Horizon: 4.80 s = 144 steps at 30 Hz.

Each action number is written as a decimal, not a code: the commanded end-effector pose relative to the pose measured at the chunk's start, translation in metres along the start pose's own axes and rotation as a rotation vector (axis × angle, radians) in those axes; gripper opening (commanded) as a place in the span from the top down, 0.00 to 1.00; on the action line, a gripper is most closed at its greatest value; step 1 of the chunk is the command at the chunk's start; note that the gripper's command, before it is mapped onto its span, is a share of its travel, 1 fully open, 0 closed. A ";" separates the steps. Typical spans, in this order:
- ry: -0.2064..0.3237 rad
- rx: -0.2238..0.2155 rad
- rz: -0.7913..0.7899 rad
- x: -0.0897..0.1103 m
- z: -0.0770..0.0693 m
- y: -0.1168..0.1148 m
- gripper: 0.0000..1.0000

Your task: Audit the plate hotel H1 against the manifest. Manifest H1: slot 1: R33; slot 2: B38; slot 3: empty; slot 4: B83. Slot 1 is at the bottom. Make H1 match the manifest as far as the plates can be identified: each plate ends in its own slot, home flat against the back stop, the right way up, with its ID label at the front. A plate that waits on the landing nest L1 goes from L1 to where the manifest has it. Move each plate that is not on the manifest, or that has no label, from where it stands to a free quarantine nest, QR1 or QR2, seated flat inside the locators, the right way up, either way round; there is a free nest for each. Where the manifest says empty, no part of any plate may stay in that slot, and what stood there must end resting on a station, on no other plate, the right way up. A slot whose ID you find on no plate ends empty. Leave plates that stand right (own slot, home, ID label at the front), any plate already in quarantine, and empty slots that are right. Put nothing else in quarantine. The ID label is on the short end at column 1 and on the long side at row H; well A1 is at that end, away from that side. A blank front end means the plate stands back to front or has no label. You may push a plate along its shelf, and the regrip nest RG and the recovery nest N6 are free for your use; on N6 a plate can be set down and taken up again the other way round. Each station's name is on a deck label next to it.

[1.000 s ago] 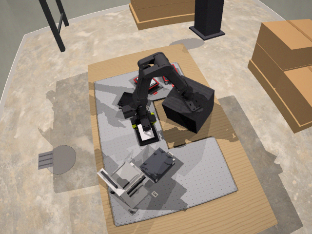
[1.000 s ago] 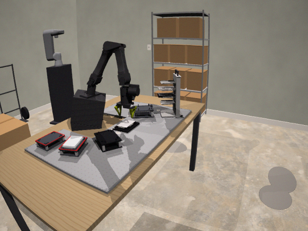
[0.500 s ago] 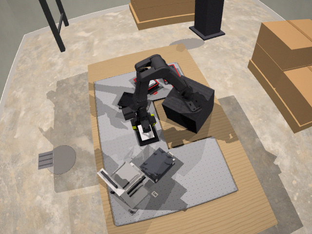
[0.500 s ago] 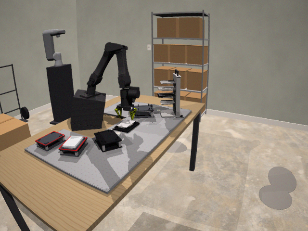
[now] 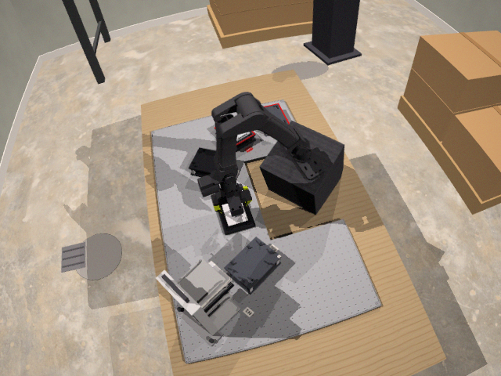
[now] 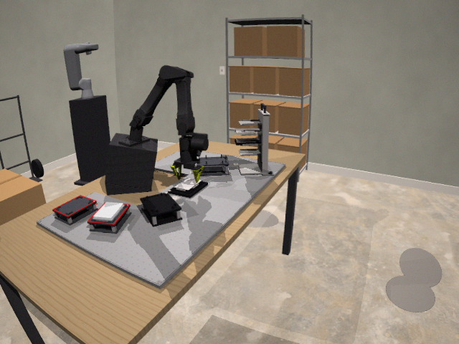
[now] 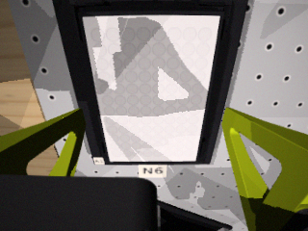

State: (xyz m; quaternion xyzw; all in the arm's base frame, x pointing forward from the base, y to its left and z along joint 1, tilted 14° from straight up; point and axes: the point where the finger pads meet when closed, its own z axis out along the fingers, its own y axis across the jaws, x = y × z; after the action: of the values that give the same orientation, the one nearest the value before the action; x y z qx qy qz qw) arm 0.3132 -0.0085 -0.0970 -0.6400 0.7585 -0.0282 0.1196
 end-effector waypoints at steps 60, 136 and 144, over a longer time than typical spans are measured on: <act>-0.004 -0.009 0.008 0.002 0.009 0.007 0.14; -0.006 0.034 0.000 0.001 -0.081 -0.011 0.14; -0.006 0.034 0.000 0.001 -0.103 -0.011 0.14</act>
State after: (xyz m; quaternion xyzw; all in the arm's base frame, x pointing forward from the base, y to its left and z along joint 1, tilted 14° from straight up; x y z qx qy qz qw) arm 0.3002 -0.0201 -0.0108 -0.6397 0.7569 -0.0414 0.1269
